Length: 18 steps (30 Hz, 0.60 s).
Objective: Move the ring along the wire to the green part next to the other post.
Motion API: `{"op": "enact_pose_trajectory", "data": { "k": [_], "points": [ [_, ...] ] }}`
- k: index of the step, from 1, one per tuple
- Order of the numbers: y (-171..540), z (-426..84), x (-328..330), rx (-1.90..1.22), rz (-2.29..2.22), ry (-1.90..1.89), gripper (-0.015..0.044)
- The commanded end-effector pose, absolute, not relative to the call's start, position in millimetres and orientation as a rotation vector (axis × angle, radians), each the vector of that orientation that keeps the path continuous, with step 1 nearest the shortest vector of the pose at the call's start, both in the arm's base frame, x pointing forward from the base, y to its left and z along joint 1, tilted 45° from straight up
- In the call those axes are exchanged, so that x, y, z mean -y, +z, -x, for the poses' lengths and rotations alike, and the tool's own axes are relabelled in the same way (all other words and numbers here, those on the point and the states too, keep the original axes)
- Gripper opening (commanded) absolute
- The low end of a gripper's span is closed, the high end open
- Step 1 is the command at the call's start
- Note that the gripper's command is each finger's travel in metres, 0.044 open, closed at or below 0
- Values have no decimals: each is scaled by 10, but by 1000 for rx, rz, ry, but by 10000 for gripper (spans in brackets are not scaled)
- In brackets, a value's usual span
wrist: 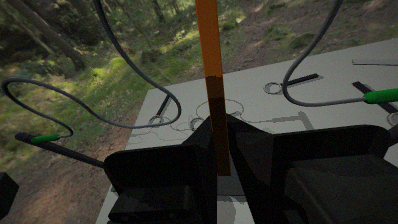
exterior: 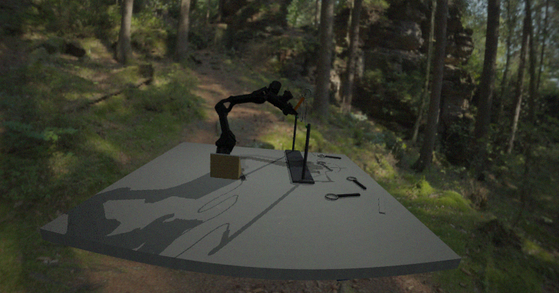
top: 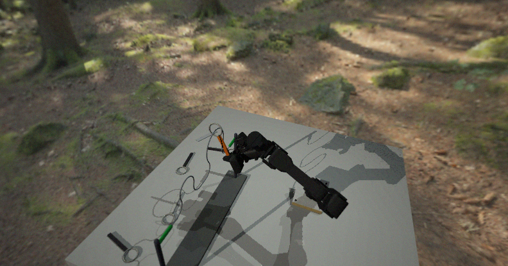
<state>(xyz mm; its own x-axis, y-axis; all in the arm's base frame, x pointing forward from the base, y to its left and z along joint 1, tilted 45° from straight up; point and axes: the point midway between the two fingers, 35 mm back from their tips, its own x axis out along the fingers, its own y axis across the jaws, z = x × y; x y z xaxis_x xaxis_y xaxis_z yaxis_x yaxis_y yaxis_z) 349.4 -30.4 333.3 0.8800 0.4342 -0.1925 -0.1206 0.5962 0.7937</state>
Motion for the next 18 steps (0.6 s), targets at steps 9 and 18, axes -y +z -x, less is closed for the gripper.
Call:
{"op": "enact_pose_trajectory", "data": {
  "k": [9,18],
  "points": [
    [3390,-3478,257,-364,-1037,375,-150],
    [3430,-3477,234,-344,-1160,404,-150]
  ]
}}
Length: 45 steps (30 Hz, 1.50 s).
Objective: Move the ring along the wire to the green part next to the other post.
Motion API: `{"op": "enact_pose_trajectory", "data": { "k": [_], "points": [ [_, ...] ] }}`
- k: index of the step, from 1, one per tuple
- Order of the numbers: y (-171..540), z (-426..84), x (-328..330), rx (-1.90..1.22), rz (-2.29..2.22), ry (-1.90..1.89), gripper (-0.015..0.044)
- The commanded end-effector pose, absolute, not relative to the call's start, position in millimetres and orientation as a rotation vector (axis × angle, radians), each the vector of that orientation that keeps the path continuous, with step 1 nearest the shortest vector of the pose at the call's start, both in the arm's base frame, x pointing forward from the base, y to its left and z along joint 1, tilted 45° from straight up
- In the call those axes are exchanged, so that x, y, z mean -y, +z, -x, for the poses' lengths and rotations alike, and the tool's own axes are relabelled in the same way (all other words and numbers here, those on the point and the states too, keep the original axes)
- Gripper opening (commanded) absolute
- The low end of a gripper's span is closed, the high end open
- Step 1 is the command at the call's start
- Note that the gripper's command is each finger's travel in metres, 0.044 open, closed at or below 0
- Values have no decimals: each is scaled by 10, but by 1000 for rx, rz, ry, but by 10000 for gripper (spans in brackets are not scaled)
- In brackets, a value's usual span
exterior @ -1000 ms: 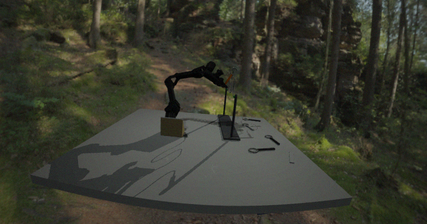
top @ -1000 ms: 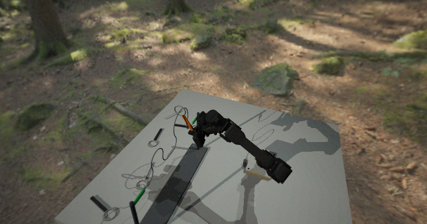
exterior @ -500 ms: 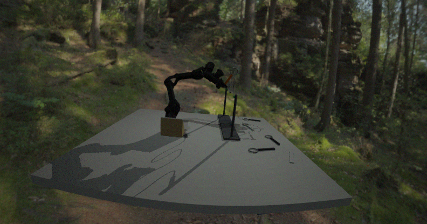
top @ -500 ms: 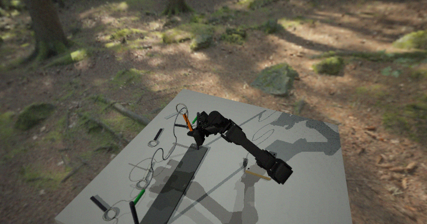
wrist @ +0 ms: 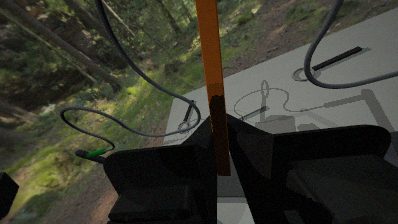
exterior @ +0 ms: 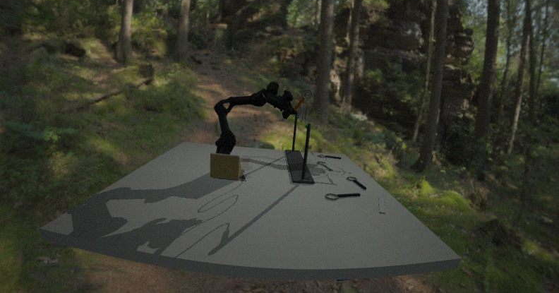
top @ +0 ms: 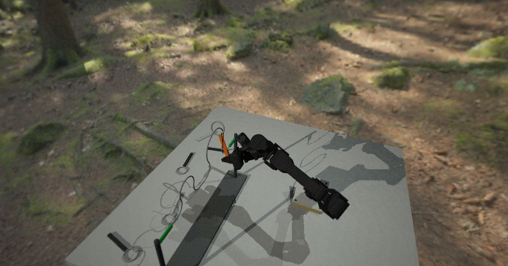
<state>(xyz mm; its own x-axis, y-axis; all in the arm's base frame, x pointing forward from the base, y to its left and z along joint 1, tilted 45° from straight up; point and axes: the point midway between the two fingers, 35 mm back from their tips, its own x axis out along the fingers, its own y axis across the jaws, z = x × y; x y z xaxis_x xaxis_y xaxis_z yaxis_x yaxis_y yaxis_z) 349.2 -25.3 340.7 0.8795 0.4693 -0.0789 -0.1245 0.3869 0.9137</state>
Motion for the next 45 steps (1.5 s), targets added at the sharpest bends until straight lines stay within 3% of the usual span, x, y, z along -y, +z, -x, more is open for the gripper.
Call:
{"op": "enact_pose_trajectory", "data": {
  "k": [1,45],
  "points": [
    [3434,-3477,232,-341,-1174,408,-150],
    [3653,-3472,200,-222,-1771,544,-150]
  ]
}}
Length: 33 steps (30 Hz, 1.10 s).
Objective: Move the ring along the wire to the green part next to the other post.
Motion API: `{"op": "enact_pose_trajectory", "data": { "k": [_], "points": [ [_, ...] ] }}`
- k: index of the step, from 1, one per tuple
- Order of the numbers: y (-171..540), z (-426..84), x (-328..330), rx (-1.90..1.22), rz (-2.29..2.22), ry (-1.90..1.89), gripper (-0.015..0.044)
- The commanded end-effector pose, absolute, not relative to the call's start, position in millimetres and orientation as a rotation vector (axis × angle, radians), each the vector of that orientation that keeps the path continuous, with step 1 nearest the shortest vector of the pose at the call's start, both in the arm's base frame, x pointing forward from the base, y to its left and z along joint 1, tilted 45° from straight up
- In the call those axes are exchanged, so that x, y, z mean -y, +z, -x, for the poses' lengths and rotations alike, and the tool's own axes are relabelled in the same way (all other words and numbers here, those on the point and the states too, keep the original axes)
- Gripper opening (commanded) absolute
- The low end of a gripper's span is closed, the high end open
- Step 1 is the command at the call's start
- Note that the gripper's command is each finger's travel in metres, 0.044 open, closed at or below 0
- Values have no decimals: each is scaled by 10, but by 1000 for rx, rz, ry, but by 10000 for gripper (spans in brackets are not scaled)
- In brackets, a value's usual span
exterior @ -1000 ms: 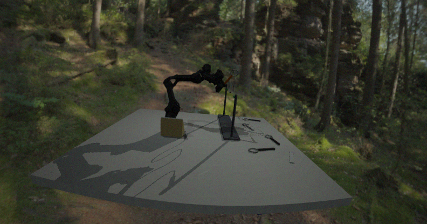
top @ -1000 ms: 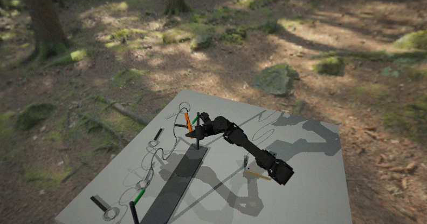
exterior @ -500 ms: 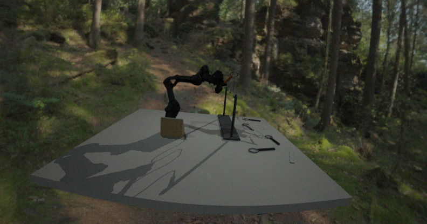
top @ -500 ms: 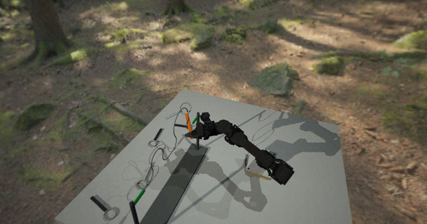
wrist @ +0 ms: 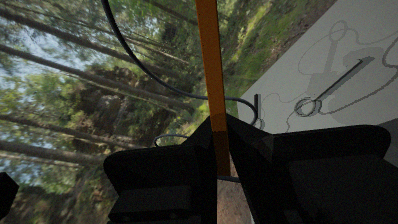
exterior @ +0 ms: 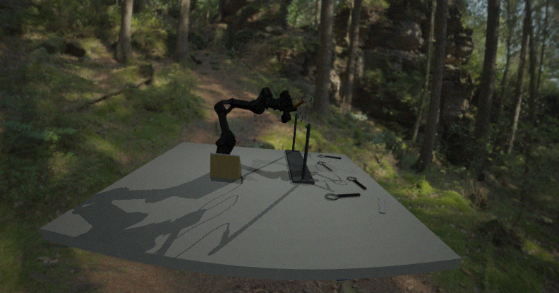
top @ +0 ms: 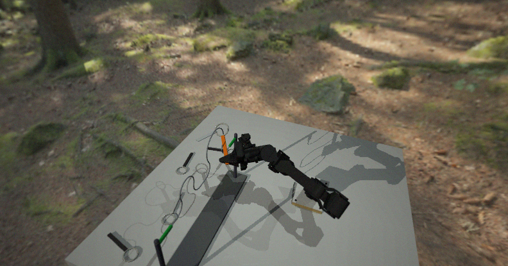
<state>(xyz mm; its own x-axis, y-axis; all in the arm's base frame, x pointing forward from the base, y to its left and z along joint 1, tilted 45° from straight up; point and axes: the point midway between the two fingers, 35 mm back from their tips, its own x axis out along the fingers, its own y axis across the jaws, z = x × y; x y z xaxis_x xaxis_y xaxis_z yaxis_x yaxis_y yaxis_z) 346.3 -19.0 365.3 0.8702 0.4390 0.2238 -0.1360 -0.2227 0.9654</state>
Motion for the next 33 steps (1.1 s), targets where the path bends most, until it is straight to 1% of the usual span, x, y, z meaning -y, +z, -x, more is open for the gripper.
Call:
{"op": "enact_pose_trajectory", "data": {
  "k": [1,33],
  "points": [
    [3659,-3471,201,-219,-1784,547,-150],
    [3809,-3466,264,-107,-2215,641,-150]
  ]
}}
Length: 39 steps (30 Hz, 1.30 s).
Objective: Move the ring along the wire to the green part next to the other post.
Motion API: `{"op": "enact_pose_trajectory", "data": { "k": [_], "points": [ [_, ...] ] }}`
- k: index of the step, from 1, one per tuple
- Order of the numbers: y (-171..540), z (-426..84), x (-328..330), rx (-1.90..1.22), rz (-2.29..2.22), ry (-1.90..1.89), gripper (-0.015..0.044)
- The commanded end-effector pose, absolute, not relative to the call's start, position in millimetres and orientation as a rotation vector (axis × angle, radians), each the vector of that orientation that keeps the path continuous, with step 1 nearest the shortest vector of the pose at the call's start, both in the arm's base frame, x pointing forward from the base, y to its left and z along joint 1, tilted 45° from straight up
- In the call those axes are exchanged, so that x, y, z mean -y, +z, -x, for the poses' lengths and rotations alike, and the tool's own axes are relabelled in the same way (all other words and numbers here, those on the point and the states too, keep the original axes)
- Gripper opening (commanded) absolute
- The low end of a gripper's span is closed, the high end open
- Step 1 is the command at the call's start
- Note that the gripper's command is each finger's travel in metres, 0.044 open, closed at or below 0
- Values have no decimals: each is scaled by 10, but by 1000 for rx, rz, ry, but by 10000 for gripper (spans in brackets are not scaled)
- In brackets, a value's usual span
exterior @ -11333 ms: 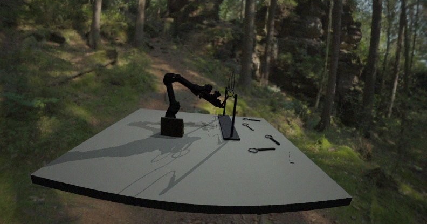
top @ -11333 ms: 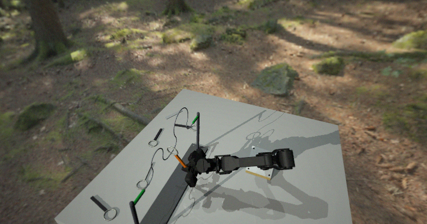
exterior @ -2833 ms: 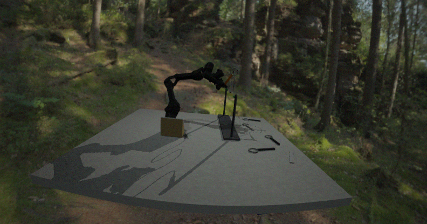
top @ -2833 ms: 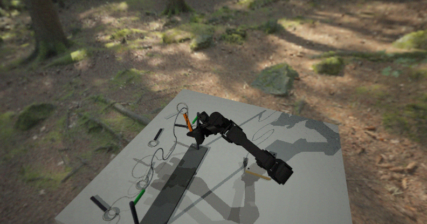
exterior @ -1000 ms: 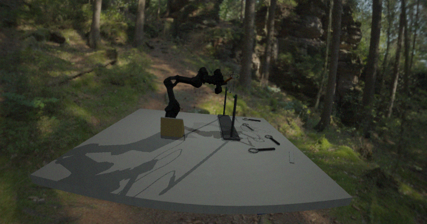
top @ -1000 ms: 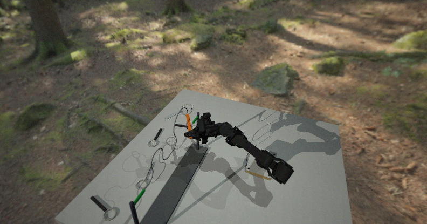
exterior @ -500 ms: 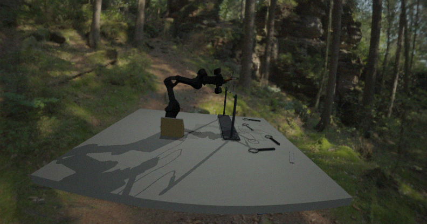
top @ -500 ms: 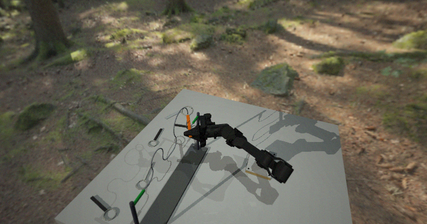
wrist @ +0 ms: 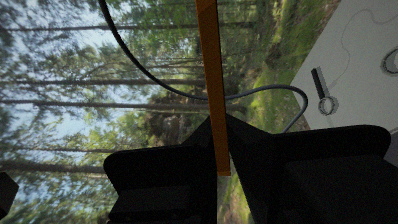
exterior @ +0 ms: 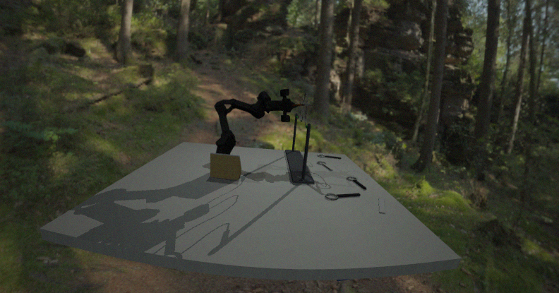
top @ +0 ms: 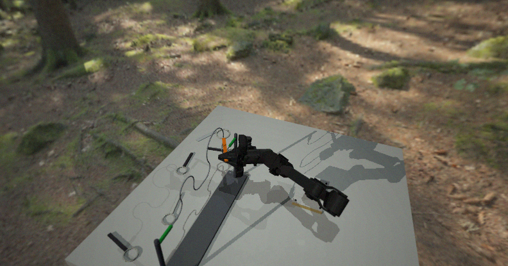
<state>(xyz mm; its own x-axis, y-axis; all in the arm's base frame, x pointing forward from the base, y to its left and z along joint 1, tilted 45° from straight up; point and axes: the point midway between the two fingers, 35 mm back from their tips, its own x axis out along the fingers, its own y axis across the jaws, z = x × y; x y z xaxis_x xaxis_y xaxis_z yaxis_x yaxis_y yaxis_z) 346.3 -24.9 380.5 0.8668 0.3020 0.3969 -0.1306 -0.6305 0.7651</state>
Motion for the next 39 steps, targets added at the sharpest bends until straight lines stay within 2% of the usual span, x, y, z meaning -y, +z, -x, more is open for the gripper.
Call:
{"op": "enact_pose_trajectory", "data": {
  "k": [1,39],
  "points": [
    [3813,-3466,268,-103,-2229,644,-150],
    [3905,-3461,346,42,-2674,738,-150]
  ]
}}
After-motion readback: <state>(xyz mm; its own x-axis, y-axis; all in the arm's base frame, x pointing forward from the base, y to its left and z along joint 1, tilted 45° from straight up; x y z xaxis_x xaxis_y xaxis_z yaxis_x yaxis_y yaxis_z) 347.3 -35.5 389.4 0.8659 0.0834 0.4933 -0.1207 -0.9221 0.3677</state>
